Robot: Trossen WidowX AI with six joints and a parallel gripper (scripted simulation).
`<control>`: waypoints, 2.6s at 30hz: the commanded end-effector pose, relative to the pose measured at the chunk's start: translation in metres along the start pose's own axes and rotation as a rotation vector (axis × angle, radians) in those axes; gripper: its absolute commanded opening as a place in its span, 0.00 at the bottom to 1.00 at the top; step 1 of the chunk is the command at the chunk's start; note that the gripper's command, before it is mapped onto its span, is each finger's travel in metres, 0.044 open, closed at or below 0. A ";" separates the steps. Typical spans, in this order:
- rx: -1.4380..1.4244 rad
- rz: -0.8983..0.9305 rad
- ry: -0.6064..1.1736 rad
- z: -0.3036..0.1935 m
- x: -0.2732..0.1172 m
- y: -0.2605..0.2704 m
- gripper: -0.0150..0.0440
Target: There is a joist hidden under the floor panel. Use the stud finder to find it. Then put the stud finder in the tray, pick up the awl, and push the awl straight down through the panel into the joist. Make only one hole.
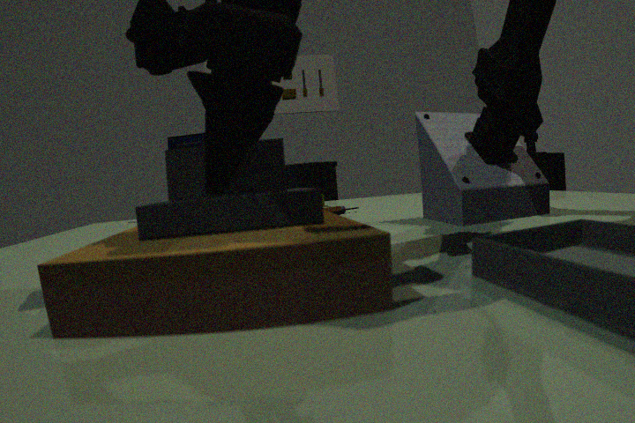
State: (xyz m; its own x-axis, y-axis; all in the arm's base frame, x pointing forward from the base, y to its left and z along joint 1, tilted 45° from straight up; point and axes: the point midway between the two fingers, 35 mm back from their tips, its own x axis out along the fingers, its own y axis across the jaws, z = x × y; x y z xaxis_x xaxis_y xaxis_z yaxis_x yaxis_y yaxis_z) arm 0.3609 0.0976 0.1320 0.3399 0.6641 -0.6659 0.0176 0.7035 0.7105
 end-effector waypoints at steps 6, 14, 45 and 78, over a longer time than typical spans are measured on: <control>0.003 -0.003 0.000 0.000 0.000 -0.036 0.25; 0.002 -0.005 0.000 0.000 0.000 -0.069 0.25; 0.000 -0.011 0.000 -0.001 -0.001 -0.193 0.25; -0.005 -0.019 -0.002 0.000 -0.005 -0.325 0.25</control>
State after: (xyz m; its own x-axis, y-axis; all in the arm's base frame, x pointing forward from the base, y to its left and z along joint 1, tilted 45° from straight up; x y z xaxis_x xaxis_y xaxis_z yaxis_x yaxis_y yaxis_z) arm 0.3548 -0.1247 -0.0875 0.3429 0.6534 -0.6749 0.0163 0.7142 0.6998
